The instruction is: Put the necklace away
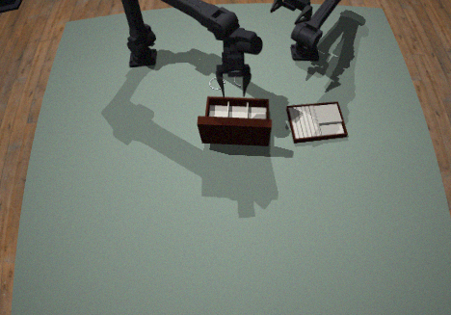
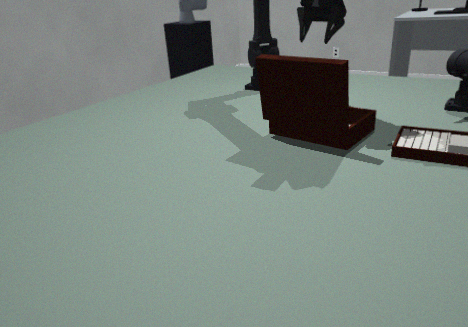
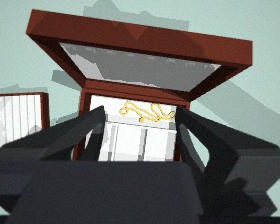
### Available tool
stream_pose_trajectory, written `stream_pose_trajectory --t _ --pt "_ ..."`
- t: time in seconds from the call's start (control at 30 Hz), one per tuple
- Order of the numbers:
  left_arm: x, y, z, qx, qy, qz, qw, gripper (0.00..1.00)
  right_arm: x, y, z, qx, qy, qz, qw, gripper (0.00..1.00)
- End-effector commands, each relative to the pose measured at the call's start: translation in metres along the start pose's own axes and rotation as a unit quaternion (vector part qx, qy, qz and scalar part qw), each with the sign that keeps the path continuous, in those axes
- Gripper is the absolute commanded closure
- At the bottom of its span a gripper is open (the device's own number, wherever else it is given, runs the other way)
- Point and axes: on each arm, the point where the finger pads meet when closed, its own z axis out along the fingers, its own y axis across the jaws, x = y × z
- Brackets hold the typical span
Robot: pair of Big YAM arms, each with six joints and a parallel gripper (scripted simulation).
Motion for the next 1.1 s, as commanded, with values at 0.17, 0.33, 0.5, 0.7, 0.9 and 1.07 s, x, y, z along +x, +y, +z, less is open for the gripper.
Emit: stream_pose_trajectory --t 0.17,0.33,0.5,0.7,0.9,1.07 --pt "-0.0447 0.0016 -0.0123 -0.004 -0.045 -0.002 0.999 0.00 -0.0201 0.0149 -0.0119 -0.007 0.000 0.038 0.999 0.35" --pt "-0.0447 0.0016 -0.0123 -0.004 -0.045 -0.002 0.999 0.00 -0.0206 0.0146 -0.0128 -0.008 -0.001 0.038 0.999 0.35" --pt "-0.0447 0.0016 -0.0123 -0.004 -0.045 -0.002 0.999 0.00 -0.0235 0.0130 -0.0185 -0.011 -0.004 0.041 0.999 0.35" --pt "-0.0447 0.0016 -0.0123 -0.004 -0.045 -0.002 0.999 0.00 -0.0235 0.0131 -0.0185 -0.011 -0.004 0.041 0.999 0.35" --pt "-0.0447 0.0016 -0.0123 -0.004 -0.045 -0.002 0.999 0.00 -0.0236 0.0131 -0.0185 -0.011 -0.004 0.041 0.999 0.35" --pt "-0.0447 0.0016 -0.0123 -0.004 -0.045 -0.002 0.999 0.00 -0.0236 0.0131 -0.0185 -0.011 -0.004 0.041 0.999 0.35"
